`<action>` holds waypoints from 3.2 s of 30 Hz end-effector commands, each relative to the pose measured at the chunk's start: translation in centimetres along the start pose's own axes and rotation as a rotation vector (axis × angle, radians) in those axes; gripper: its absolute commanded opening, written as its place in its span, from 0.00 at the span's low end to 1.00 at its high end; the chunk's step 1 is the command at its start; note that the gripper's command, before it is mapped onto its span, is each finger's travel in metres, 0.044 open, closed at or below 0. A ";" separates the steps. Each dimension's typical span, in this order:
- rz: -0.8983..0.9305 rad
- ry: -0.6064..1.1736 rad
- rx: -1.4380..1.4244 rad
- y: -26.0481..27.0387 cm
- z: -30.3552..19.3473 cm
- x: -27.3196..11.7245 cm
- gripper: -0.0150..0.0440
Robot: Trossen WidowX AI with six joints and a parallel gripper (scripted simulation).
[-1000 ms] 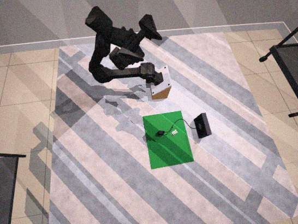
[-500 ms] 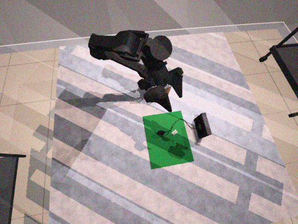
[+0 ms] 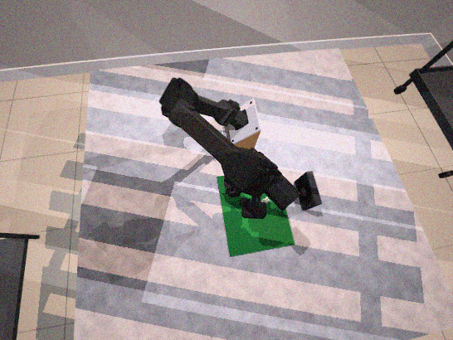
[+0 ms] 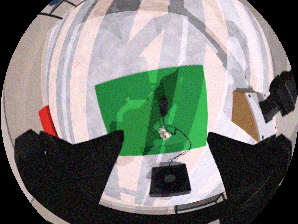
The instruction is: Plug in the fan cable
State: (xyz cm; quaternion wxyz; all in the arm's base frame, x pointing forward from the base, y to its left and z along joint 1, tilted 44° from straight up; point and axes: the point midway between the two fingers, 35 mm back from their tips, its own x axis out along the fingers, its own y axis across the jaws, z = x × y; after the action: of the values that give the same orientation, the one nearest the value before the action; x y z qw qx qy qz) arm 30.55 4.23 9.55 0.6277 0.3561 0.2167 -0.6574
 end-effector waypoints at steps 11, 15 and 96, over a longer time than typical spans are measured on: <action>-0.039 -0.035 -0.034 0.0 0.7 9.7 1.00; -0.039 -0.037 -0.034 -0.2 0.8 10.8 1.00; -0.044 -0.023 -0.454 -0.5 -5.2 10.8 0.25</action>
State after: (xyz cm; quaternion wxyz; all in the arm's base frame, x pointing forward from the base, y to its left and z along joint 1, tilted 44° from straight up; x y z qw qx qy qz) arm 31.42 -0.12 -1.08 0.6710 0.2228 0.3301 -0.6255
